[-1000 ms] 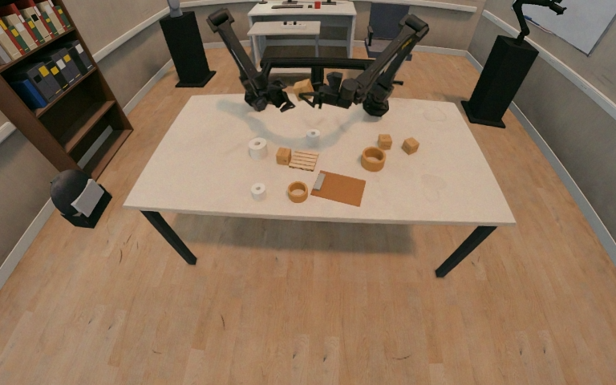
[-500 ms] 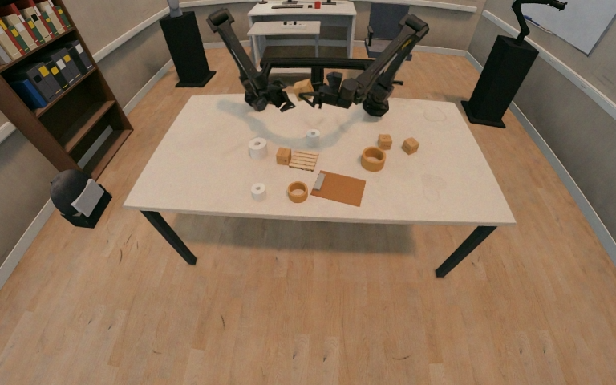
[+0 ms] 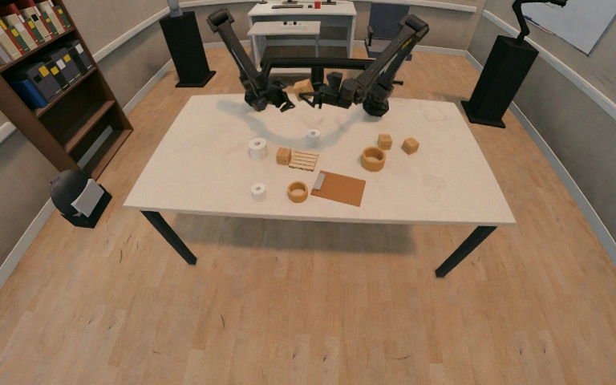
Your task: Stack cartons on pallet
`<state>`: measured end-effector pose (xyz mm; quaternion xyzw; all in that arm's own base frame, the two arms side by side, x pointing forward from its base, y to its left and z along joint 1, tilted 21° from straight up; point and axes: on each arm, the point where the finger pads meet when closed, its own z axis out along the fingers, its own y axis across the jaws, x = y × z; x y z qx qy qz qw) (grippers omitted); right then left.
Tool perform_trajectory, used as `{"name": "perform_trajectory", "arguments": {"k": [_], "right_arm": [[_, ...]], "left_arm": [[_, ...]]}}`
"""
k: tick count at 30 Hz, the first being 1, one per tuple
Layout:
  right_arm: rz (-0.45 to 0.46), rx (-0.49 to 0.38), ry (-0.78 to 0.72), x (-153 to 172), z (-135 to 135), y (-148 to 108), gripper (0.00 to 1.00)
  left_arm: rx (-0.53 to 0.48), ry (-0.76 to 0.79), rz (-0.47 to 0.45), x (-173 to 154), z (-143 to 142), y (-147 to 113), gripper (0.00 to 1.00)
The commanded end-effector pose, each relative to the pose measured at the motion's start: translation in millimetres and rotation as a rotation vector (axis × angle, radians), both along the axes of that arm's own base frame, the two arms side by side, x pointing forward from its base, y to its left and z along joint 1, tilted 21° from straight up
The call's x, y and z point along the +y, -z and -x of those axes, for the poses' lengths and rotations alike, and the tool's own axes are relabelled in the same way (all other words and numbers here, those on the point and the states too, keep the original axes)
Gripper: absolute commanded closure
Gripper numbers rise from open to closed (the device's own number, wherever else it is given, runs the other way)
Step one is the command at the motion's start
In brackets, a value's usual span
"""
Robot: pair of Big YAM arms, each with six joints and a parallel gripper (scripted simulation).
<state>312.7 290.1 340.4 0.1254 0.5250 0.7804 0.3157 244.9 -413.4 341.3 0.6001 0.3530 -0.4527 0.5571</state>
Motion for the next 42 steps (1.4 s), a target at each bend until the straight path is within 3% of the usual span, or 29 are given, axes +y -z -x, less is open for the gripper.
{"name": "perform_trajectory", "arguments": {"k": [1, 7, 13, 15, 18, 20, 22, 28, 35, 37, 42], "right_arm": [[-0.031, -0.019, -0.004, -2, 1, -13, 0.00], [-0.036, -0.033, 0.012, -8, 0, -19, 0.00], [0.127, -0.064, 0.096, -25, -11, -11, 0.00], [0.195, -0.089, 0.132, -36, -18, -20, 0.00], [0.316, -0.101, 0.178, -58, -24, -22, 0.00], [0.316, -0.101, 0.178, -58, -24, -22, 0.00], [0.428, -0.113, 0.220, -76, -29, -22, 0.00], [0.644, -0.129, 0.301, -115, -38, -22, 0.00], [0.920, -0.128, 0.396, -163, -54, -16, 0.00], [0.920, -0.128, 0.396, -163, -54, -16, 0.00], [1.147, -0.133, 0.468, -201, -69, -10, 0.00]], "left_arm": [[-0.016, 0.005, 0.022, -5, -3, -17, 0.45], [-0.016, 0.005, 0.022, -5, -3, -17, 0.45], [-0.016, 0.005, 0.022, -5, -3, -17, 0.45], [-0.016, 0.005, 0.022, -5, -3, -17, 0.45], [0.001, 0.012, 0.005, -6, 1, 2, 0.45], [0.001, 0.012, 0.005, -6, 1, 2, 0.45], [-0.005, 0.017, 0.002, -1, 11, 13, 0.45], [-0.014, 0.016, -0.011, 4, 22, 59, 0.45], [-0.026, 0.018, -0.022, 20, 49, 131, 0.45], [-0.026, 0.018, -0.022, 20, 49, 131, 0.45], [-0.021, 0.019, -0.032, 29, 65, 175, 0.45]]}}
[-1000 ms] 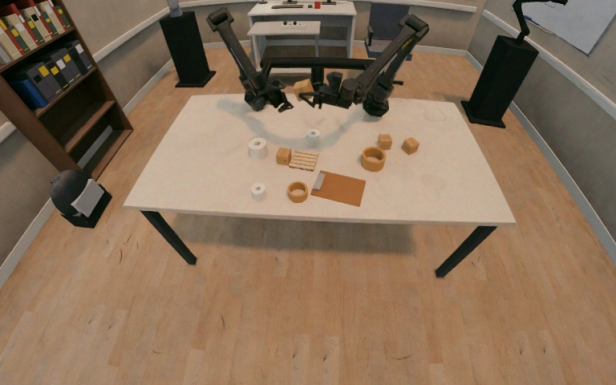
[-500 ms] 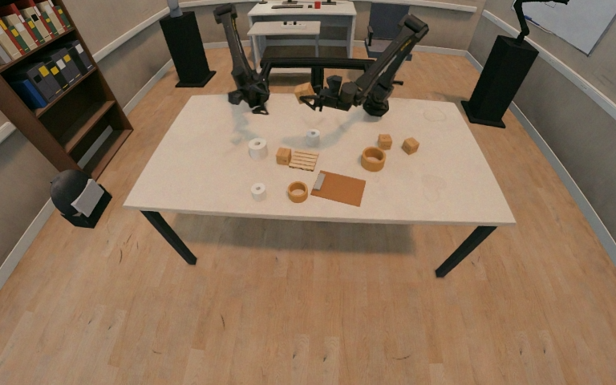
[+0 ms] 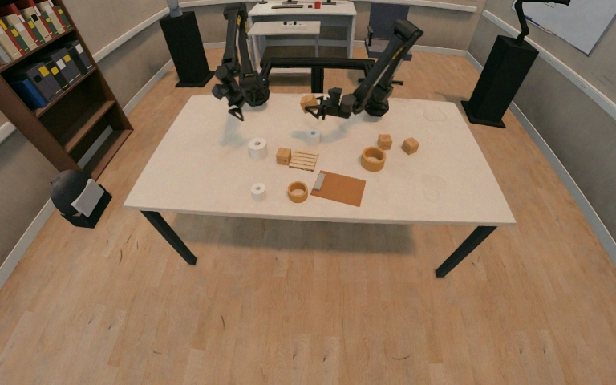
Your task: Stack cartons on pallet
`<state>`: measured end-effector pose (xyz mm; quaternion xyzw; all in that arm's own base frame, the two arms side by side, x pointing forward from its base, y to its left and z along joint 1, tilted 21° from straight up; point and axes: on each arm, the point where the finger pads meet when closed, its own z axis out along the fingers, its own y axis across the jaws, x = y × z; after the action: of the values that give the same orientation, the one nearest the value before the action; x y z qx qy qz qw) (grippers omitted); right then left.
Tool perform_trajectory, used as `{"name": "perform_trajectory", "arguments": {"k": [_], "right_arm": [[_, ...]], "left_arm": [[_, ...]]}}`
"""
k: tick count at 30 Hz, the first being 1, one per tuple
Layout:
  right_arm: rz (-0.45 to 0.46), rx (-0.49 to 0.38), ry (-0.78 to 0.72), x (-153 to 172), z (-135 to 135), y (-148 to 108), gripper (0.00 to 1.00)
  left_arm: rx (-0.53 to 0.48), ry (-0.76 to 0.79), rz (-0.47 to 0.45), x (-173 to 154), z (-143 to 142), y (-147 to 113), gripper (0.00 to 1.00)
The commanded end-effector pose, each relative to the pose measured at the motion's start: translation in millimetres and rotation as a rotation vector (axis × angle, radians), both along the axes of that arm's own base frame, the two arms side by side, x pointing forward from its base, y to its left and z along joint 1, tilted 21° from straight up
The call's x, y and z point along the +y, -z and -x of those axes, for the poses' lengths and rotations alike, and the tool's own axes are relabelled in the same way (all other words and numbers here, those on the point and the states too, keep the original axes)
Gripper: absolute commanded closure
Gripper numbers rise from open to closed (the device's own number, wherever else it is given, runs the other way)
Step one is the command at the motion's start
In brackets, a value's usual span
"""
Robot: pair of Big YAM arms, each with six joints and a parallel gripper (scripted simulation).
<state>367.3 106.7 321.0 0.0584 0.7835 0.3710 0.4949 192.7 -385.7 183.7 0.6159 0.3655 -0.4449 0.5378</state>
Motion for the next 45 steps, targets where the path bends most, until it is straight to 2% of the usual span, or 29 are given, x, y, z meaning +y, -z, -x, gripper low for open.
{"name": "perform_trajectory", "arguments": {"k": [1, 10, 12, 15, 18, 20, 23, 26, 29, 36, 37, 41, 44, 45], "right_arm": [[0.239, -0.070, 0.025, -25, -16, -30, 0.00], [0.622, -0.069, 0.182, -95, -40, -29, 0.00], [0.622, -0.069, 0.182, -95, -40, -29, 0.00], [0.729, -0.078, 0.245, -117, -48, -31, 0.00], [0.794, -0.079, 0.308, -135, -55, -34, 0.00], [0.808, -0.071, 0.333, -142, -57, -34, 0.00], [0.782, -0.063, 0.344, -139, -57, -33, 0.00], [0.780, -0.076, 0.347, -138, -56, -40, 0.00], [0.780, -0.076, 0.347, -138, -56, -40, 0.00], [0.780, -0.076, 0.347, -138, -56, -40, 0.00], [0.783, -0.041, 0.332, -138, -51, -21, 0.00], [0.783, -0.041, 0.332, -138, -51, -21, 0.00], [0.783, -0.041, 0.332, -138, -51, -21, 0.00], [0.783, -0.041, 0.332, -138, -51, -21, 0.00]], "left_arm": [[-0.024, 0.015, 0.024, 3, 15, 24, 0.45], [-0.029, 0.016, 0.013, 14, 34, 75, 0.45], [-0.029, 0.016, 0.013, 14, 34, 75, 0.45], [-0.045, 0.016, 0.026, 10, 33, 85, 0.45], [-0.040, 0.016, 0.018, 14, 38, 98, 0.45], [-0.033, 0.016, 0.009, 17, 42, 105, 0.45], [-0.028, 0.012, 0.005, 15, 38, 109, 0.45], [-0.063, 0.010, 0.029, 14, 37, 98, 0.45], [-0.065, 0.013, 0.019, 13, 40, 98, 0.45], [-0.041, -0.070, -0.136, 13, 45, 104, 0.45], [-0.028, -0.098, -0.174, 12, 46, 104, 0.45], [-0.027, -0.238, -0.220, 2, 40, 79, 0.45], [-0.010, -0.313, -0.298, 2, 38, 80, 0.45], [-0.010, -0.313, -0.298, 2, 38, 80, 0.45]]}}
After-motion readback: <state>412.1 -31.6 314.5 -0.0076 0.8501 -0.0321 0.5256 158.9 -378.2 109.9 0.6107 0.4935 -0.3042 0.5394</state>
